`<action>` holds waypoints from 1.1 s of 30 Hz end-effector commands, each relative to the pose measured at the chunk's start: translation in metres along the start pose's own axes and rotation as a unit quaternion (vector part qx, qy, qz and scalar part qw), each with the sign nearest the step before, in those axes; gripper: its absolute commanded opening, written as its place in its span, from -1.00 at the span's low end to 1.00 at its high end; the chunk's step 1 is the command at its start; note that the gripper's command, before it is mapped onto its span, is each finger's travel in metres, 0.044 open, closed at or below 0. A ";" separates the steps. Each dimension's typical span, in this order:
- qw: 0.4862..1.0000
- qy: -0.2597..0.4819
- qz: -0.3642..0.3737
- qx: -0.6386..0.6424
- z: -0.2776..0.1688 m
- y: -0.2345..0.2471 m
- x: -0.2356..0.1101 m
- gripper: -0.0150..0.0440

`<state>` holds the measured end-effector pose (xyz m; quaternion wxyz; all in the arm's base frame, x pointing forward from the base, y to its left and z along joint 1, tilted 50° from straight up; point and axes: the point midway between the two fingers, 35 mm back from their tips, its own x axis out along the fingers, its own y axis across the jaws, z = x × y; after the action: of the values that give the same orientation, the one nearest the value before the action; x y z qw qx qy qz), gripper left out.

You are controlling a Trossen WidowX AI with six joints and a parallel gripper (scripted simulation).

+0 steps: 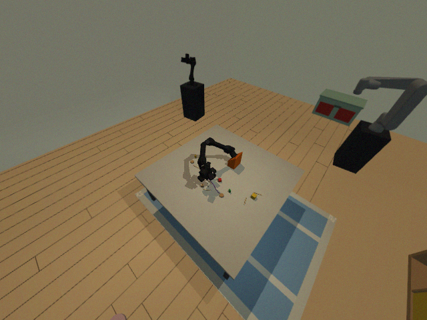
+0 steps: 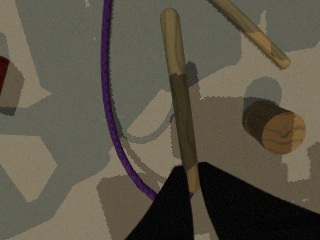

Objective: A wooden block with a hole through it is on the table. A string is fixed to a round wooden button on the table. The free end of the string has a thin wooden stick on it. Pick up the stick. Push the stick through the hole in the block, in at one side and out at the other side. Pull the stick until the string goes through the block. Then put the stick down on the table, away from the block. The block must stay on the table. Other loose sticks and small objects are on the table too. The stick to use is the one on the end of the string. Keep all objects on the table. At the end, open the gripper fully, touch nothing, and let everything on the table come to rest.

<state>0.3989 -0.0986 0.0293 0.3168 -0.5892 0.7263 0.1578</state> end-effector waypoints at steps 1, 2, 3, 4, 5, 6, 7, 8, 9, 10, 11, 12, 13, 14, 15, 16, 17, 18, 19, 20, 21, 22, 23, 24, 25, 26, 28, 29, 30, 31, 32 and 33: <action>0.998 -0.001 0.001 -0.064 0.004 -0.002 0.000 -0.49; 0.997 -0.001 0.001 -0.082 0.004 -0.003 0.000 -0.49; 0.995 -0.001 0.001 -0.100 0.005 -0.003 0.000 -0.49; 0.993 -0.001 0.000 -0.118 0.006 -0.004 0.000 -0.49; 0.991 -0.001 0.000 -0.135 0.007 -0.004 0.000 -0.49; 0.988 -0.001 0.000 -0.153 0.008 -0.005 0.000 -0.49; 0.985 -0.001 0.000 -0.171 0.009 -0.005 0.000 -0.49; 0.982 -0.001 0.000 -0.188 0.010 -0.006 0.000 -0.49; 0.979 -0.001 0.000 -0.206 0.010 -0.006 0.001 -0.49; 0.975 -0.001 0.000 -0.223 0.011 -0.007 0.001 -0.49; 0.971 -0.001 0.000 -0.241 0.012 -0.007 0.001 -0.49; 0.966 -0.001 0.000 -0.258 0.013 -0.008 0.001 -0.49; 0.961 -0.001 0.000 -0.275 0.014 -0.008 0.001 -0.49; 0.956 -0.001 0.000 -0.293 0.015 -0.009 0.001 -0.49; 0.951 -0.001 0.000 -0.310 0.016 -0.009 0.001 -0.49; 0.945 -0.001 0.000 -0.327 0.017 -0.010 0.001 -0.49; 0.939 -0.001 0.000 -0.344 0.017 -0.010 0.001 -0.49; 0.933 -0.001 0.000 -0.360 0.018 -0.011 0.001 -0.49; 0.926 0.000 0.000 -0.377 0.019 -0.011 0.001 -0.49; 0.919 0.000 -0.001 -0.393 0.020 -0.012 0.001 -0.49; 0.912 0.000 -0.001 -0.410 0.021 -0.012 0.001 -0.49; 0.905 0.000 -0.001 -0.426 0.022 -0.013 0.001 -0.49; 0.897 0.000 -0.001 -0.442 0.023 -0.013 0.001 -0.49; 0.890 0.000 -0.001 -0.456 0.023 -0.013 0.002 -0.49; 0.886 0.000 -0.001 -0.463 0.024 -0.014 0.002 -0.49; 0.885 0.000 -0.001 -0.466 0.024 -0.014 0.002 -0.49; 0.885 0.000 -0.001 -0.466 0.024 -0.014 0.002 -0.49; 0.885 0.000 -0.001 -0.466 0.024 -0.014 0.002 -0.49; 0.885 0.000 -0.001 -0.466 0.024 -0.014 0.002 -0.49; 0.885 0.000 -0.001 -0.466 0.024 -0.014 0.002 -0.49; 0.885 0.000 -0.001 -0.466 0.023 -0.015 0.001 -0.49; 0.885 0.000 -0.001 -0.466 0.023 -0.017 0.001 -0.49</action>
<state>0.4188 -0.0895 0.0128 0.0067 -0.6696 0.5708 0.4752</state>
